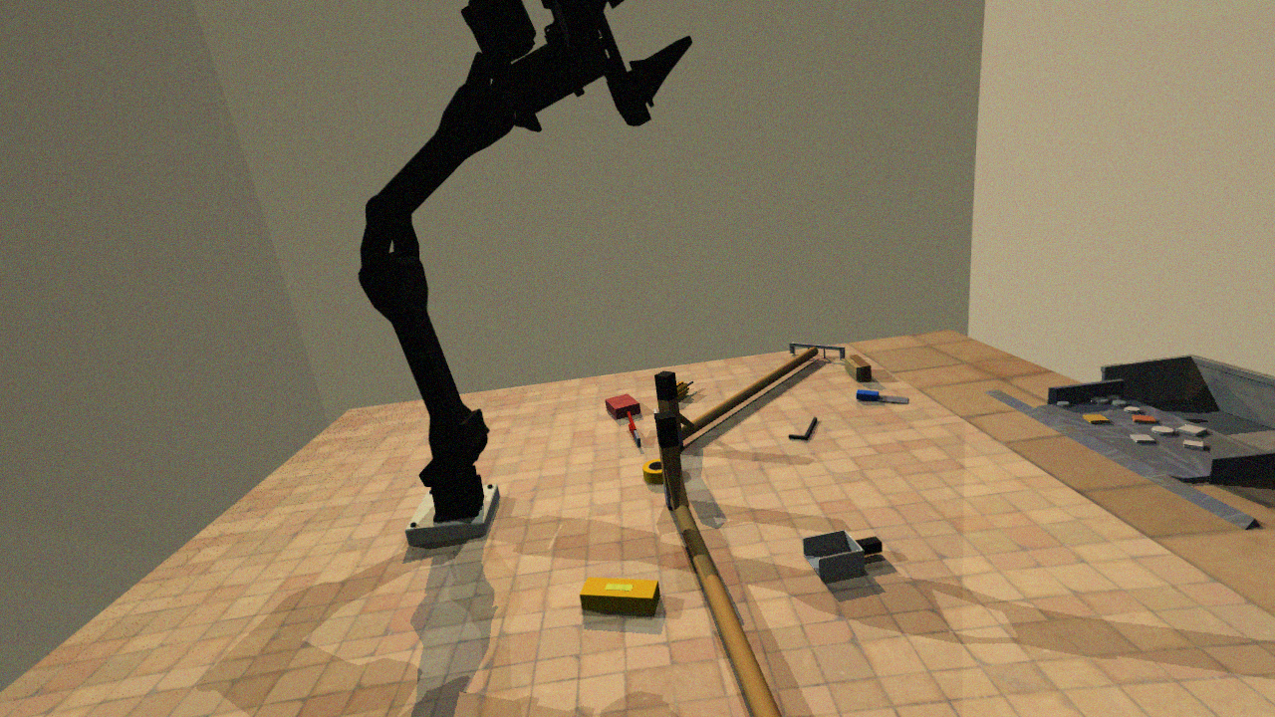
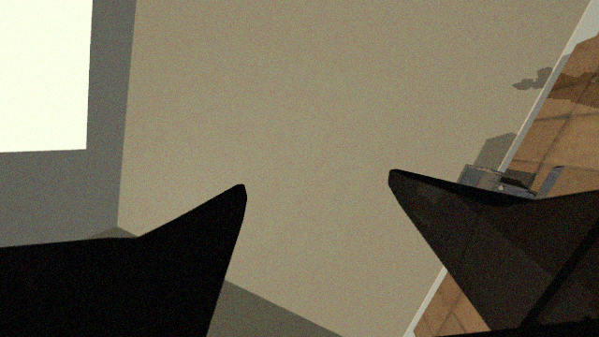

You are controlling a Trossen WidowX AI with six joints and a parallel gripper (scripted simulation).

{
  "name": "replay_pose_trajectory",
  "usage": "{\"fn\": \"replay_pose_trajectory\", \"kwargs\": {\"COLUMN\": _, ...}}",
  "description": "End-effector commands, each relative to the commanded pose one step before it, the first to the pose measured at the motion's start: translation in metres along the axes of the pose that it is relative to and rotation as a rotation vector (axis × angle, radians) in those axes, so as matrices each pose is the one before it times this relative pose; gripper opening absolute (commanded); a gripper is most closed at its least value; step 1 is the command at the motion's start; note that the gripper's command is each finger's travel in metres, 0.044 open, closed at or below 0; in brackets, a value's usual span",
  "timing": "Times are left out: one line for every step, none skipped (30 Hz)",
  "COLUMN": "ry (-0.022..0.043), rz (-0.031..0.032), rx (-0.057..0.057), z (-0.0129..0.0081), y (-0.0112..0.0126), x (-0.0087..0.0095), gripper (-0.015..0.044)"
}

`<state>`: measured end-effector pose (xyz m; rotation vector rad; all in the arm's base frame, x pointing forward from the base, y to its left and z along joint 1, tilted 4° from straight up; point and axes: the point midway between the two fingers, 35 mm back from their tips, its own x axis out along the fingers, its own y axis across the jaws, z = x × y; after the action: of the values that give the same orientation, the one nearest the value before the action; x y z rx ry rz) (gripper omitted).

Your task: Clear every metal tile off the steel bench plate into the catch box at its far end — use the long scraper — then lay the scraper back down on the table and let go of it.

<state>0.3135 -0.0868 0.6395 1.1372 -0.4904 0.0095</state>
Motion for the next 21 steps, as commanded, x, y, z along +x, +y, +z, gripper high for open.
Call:
{"fn": "replay_pose_trajectory", "kwargs": {"ry": -0.01885, "rz": -0.04848, "rx": -0.0853, "z": 0.01125, "y": -0.01117, "x": -0.00854, "gripper": 0.044}}
{"fn": "replay_pose_trajectory", "kwargs": {"ry": -0.00513, "rz": -0.01258, "rx": -0.0195, "z": 0.0026, "y": -0.00313, "x": -0.00182, "gripper": 0.044}}
{"fn": "replay_pose_trajectory", "kwargs": {"ry": -0.00497, "rz": -0.01267, "rx": -0.0194, "z": 0.00253, "y": -0.00319, "x": -0.00183, "gripper": 0.044}}
{"fn": "replay_pose_trajectory", "kwargs": {"ry": -0.0048, "rz": -0.01277, "rx": -0.0193, "z": 0.00245, "y": -0.00325, "x": -0.00183, "gripper": 0.044}}
{"fn": "replay_pose_trajectory", "kwargs": {"ry": -0.00463, "rz": -0.01286, "rx": -0.0192, "z": 0.00237, "y": -0.0033, "x": -0.00184, "gripper": 0.044}}
{"fn": "replay_pose_trajectory", "kwargs": {"ry": -0.00446, "rz": -0.01295, "rx": -0.019, "z": 0.00229, "y": -0.00336, "x": -0.00184, "gripper": 0.044}}
{"fn": "replay_pose_trajectory", "kwargs": {"ry": -0.00429, "rz": -0.01304, "rx": -0.0189, "z": 0.00221, "y": -0.00341, "x": -0.00185, "gripper": 0.044}}
{"fn": "replay_pose_trajectory", "kwargs": {"ry": -0.00411, "rz": -0.01312, "rx": -0.0188, "z": 0.00213, "y": -0.00346, "x": -0.00185, "gripper": 0.044}}
{"fn": "replay_pose_trajectory", "kwargs": {"ry": -0.00393, "rz": -0.01321, "rx": -0.0186, "z": 0.00205, "y": -0.00351, "x": -0.00185, "gripper": 0.044}}
{"fn": "replay_pose_trajectory", "kwargs": {"ry": -0.00375, "rz": -0.01328, "rx": -0.0185, "z": 0.00196, "y": -0.00355, "x": -0.00186, "gripper": 0.044}}
{"fn": "replay_pose_trajectory", "kwargs": {"ry": -0.00357, "rz": -0.01336, "rx": -0.0184, "z": 0.00188, "y": -0.0036, "x": -0.00186, "gripper": 0.044}}
{"fn": "replay_pose_trajectory", "kwargs": {"ry": -0.00339, "rz": -0.01343, "rx": -0.0183, "z": 0.00179, "y": -0.00364, "x": -0.00186, "gripper": 0.044}}
{"fn": "replay_pose_trajectory", "kwargs": {"ry": -0.0032, "rz": -0.01349, "rx": -0.0181, "z": 0.0017, "y": -0.00368, "x": -0.00186, "gripper": 0.044}}
{"fn": "replay_pose_trajectory", "kwargs": {"ry": -0.00301, "rz": -0.01356, "rx": -0.018, "z": 0.00162, "y": -0.00372, "x": -0.00186, "gripper": 0.044}}
{"fn": "replay_pose_trajectory", "kwargs": {"ry": -0.00282, "rz": -0.01362, "rx": -0.0179, "z": 0.00153, "y": -0.00375, "x": -0.00186, "gripper": 0.044}}
{"fn": "replay_pose_trajectory", "kwargs": {"ry": -0.00263, "rz": -0.01368, "rx": -0.0177, "z": 0.00144, "y": -0.00379, "x": -0.00186, "gripper": 0.044}}
{"fn": "replay_pose_trajectory", "kwargs": {"ry": -0.00244, "rz": -0.01373, "rx": -0.0176, "z": 0.00135, "y": -0.00382, "x": -0.00186, "gripper": 0.044}}
{"fn": "replay_pose_trajectory", "kwargs": {"ry": -0.00225, "rz": -0.01378, "rx": -0.0175, "z": 0.00126, "y": -0.00385, "x": -0.00186, "gripper": 0.044}}
{"fn": "replay_pose_trajectory", "kwargs": {"ry": -0.00205, "rz": -0.01382, "rx": -0.0174, "z": 0.00116, "y": -0.00388, "x": -0.00186, "gripper": 0.044}}
{"fn": "replay_pose_trajectory", "kwargs": {"ry": -0.00185, "rz": -0.01386, "rx": -0.0172, "z": 0.00107, "y": -0.0039, "x": -0.00186, "gripper": 0.044}}
{"fn": "replay_pose_trajectory", "kwargs": {"ry": -0.00165, "rz": -0.0139, "rx": -0.0171, "z": 0.00098, "y": -0.00393, "x": -0.00185, "gripper": 0.044}}
